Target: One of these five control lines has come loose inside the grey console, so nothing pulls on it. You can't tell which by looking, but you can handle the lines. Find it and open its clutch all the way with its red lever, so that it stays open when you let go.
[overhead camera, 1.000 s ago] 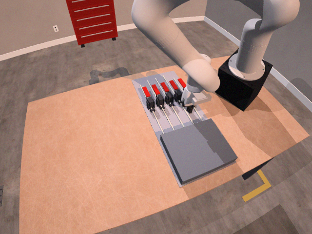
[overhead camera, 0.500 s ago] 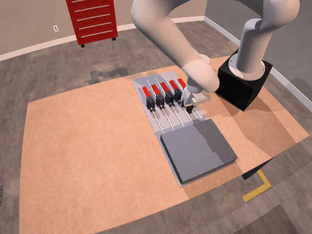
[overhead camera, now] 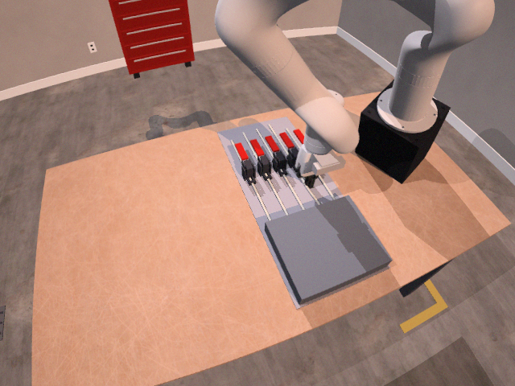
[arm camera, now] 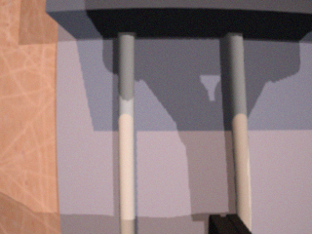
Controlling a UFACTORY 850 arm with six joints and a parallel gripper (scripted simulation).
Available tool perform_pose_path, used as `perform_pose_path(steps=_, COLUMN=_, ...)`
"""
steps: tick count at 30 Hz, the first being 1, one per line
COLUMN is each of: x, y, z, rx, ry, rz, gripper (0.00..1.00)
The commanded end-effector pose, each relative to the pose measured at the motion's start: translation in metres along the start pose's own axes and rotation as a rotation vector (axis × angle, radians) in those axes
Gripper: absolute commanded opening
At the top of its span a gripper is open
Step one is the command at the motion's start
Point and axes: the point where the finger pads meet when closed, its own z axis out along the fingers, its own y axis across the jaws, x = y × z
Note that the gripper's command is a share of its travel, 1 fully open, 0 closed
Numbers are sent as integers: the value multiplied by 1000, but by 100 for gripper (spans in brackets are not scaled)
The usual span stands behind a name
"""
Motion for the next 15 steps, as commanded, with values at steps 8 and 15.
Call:
perform_pose_path(steps=8, x=0, y=13, z=0, rx=0, ry=0, rz=0, gripper=0)
perform_pose_path(steps=15, x=0, y=18, z=0, rx=0, ry=0, rz=0, gripper=0)
